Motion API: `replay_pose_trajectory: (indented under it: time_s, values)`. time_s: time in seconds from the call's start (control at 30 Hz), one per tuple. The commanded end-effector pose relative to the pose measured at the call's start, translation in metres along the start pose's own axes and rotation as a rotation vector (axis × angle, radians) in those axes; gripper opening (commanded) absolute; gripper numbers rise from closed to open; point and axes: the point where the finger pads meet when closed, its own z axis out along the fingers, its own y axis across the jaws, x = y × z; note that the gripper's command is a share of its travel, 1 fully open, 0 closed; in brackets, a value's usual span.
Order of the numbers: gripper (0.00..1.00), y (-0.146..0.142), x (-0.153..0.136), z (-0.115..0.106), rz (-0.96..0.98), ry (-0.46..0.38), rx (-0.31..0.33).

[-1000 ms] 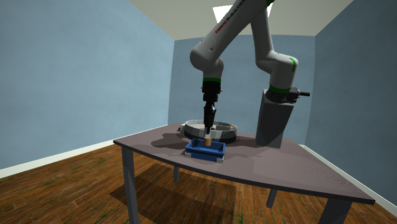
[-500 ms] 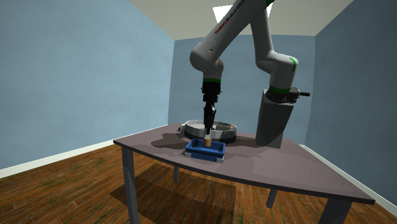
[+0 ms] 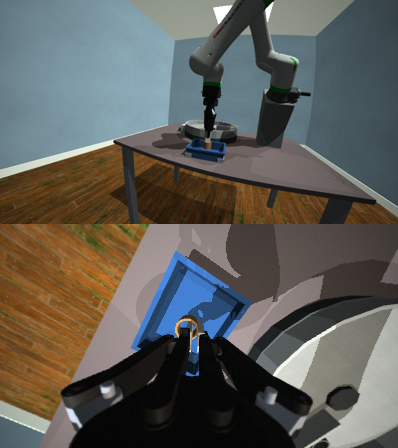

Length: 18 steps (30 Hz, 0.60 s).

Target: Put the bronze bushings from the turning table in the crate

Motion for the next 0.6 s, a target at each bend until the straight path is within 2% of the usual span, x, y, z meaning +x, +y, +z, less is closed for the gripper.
replay_pose_trajectory:
  time_s: [0.0, 0.57]
  values:
    - [0.00, 0.000, 0.000, 0.008, 0.000, 0.000, 0.000]
    - [0.00, 0.000, 0.000, 0.021, 0.000, 0.000, 0.000]
